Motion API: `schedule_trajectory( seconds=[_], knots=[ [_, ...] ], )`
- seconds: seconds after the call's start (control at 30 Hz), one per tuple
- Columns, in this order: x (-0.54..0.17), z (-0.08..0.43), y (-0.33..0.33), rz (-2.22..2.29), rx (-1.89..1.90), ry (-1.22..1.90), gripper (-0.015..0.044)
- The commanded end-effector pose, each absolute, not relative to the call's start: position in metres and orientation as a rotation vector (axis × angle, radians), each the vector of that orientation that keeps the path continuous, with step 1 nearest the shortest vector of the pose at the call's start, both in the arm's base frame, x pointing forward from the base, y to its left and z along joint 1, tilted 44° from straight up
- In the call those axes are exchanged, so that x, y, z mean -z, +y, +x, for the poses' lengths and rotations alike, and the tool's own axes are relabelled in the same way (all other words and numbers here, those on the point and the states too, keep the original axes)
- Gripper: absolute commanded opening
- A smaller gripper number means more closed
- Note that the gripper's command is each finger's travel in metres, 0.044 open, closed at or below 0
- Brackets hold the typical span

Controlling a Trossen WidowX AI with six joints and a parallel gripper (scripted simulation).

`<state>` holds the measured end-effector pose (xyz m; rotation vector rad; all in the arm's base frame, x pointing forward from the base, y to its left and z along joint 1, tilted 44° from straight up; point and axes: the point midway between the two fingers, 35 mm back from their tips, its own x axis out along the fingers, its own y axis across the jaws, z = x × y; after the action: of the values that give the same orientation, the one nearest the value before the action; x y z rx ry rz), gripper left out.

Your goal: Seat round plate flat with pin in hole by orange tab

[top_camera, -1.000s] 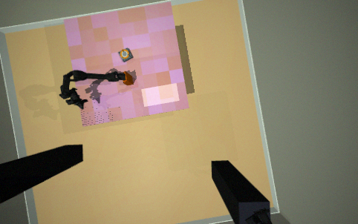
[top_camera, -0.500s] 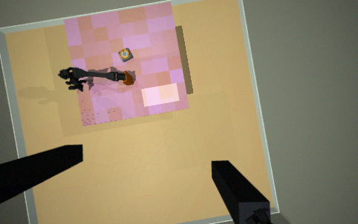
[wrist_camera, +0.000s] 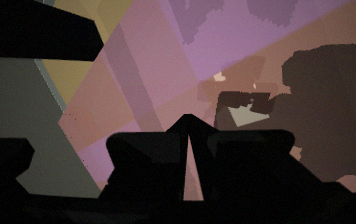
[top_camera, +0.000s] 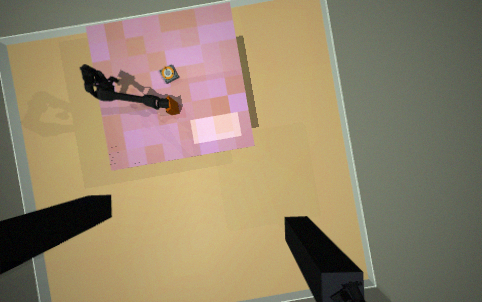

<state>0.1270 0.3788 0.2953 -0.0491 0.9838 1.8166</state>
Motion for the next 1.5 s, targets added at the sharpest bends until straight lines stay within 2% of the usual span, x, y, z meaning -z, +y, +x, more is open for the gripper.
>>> schedule_trajectory(
  seconds=[0.0, 0.23, 0.37, 0.47, 0.67, 0.8, 1.47],
  knots=[
    [-0.259, 0.188, 0.359, -0.009, -1.642, 1.049, 0.0000],
    [-0.195, 0.274, 0.305, 0.078, -1.372, 1.168, 0.0000],
    [-0.161, 0.302, 0.274, 0.123, -1.259, 1.237, 0.0000],
    [-0.118, 0.329, 0.228, 0.192, -1.115, 1.325, 0.0000],
    [-0.062, 0.345, 0.158, 0.308, -0.927, 1.444, 0.0000],
    [-0.017, 0.337, 0.095, 0.435, -0.769, 1.548, 0.0000],
    [0.023, 0.333, 0.122, 0.446, -0.761, 1.554, 0.0000]
  ],
)
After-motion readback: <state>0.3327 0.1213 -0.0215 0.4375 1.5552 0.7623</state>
